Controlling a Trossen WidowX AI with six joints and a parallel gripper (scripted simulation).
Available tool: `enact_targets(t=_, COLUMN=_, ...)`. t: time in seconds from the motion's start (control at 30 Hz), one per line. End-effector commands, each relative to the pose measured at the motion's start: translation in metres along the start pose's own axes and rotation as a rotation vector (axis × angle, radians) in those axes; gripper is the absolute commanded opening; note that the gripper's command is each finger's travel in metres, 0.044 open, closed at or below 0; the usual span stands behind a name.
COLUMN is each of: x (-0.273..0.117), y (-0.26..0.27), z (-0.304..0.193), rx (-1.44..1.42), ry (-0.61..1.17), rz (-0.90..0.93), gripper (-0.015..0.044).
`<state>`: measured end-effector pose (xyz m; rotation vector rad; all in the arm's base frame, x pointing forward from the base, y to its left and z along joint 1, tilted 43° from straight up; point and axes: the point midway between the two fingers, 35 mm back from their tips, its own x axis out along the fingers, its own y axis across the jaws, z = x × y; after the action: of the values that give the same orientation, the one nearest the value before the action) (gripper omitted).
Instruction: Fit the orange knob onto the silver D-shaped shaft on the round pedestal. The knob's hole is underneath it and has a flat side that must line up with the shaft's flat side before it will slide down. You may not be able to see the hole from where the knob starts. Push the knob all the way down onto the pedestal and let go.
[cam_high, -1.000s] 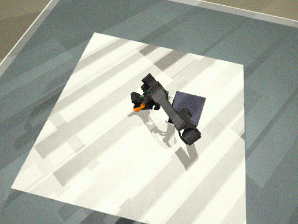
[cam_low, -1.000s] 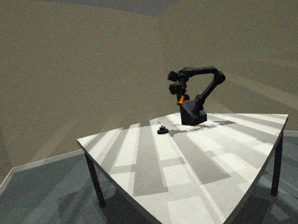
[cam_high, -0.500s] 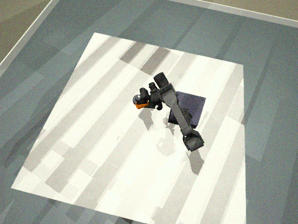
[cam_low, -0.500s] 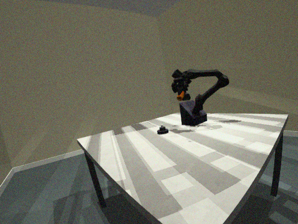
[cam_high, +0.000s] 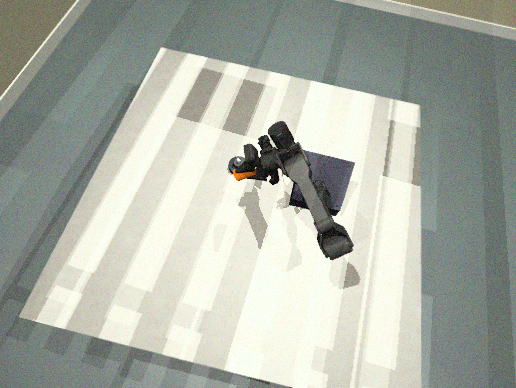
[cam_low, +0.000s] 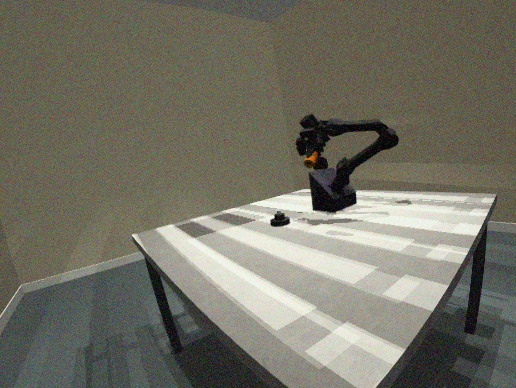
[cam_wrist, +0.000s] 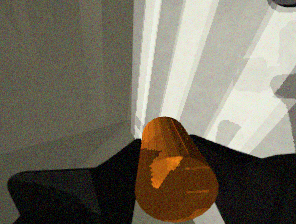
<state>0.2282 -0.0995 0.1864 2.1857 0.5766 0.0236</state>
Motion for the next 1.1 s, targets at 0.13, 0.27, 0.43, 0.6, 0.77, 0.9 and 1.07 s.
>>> enact_targets(t=0.13, x=0.0, y=-0.0006, z=0.0004, rx=0.001, ry=-0.001, rz=0.026, gripper=0.0)
enact_targets(t=0.27, x=0.0, y=-0.0006, z=0.0004, rx=0.001, ry=-0.001, rz=0.026, gripper=0.0)
enact_targets(t=0.43, x=0.0, y=-0.0006, z=0.0004, rx=0.001, ry=-0.001, rz=0.026, gripper=0.0)
enact_targets(t=0.6, x=0.0, y=-0.0006, z=0.0004, rx=0.001, ry=-0.001, rz=0.026, gripper=0.0)
enact_targets(t=0.77, x=0.0, y=-0.0006, z=0.0004, rx=0.001, ry=-0.001, rz=0.026, gripper=0.0)
enact_targets(t=0.9, x=0.0, y=-0.0006, z=0.0004, rx=0.001, ry=-0.001, rz=0.026, gripper=0.0)
enact_targets(t=1.07, x=0.0, y=-0.0006, z=0.0004, rx=0.001, ry=-0.001, rz=0.026, gripper=0.0)
